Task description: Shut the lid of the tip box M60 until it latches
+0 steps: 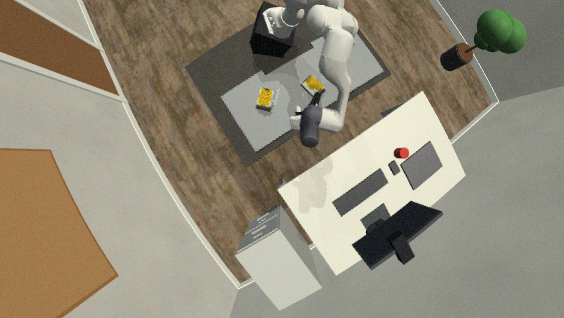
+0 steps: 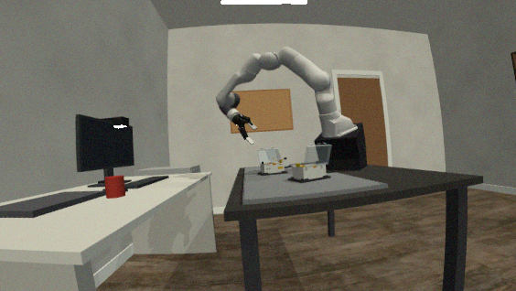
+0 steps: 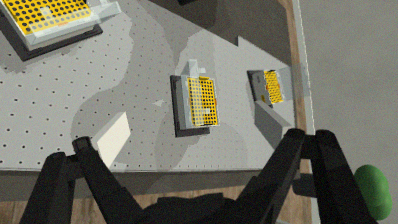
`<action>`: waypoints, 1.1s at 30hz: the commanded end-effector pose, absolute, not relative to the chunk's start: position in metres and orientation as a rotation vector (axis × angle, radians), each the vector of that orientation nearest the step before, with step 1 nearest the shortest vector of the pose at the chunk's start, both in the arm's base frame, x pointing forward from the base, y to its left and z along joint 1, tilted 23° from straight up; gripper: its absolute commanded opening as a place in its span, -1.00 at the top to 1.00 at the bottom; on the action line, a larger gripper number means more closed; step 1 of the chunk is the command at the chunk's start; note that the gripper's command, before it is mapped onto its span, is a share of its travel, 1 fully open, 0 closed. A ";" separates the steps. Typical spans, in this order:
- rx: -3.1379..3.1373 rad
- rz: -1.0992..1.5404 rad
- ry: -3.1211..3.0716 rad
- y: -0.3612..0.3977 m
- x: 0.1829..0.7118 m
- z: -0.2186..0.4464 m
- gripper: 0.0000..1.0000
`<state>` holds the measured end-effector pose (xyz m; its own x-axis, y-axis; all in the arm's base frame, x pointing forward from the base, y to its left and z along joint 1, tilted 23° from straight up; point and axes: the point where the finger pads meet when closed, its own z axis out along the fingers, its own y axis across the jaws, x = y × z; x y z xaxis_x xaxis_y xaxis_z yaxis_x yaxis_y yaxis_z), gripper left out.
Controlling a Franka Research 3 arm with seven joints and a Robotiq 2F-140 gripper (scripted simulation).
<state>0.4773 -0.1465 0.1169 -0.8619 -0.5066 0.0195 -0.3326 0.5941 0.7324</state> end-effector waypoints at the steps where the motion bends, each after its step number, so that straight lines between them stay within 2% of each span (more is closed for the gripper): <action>1: 0.845 -1.127 -2.609 -0.135 0.482 0.126 -1.00; 33: 1.688 -1.109 -2.526 -0.024 0.458 0.205 -1.00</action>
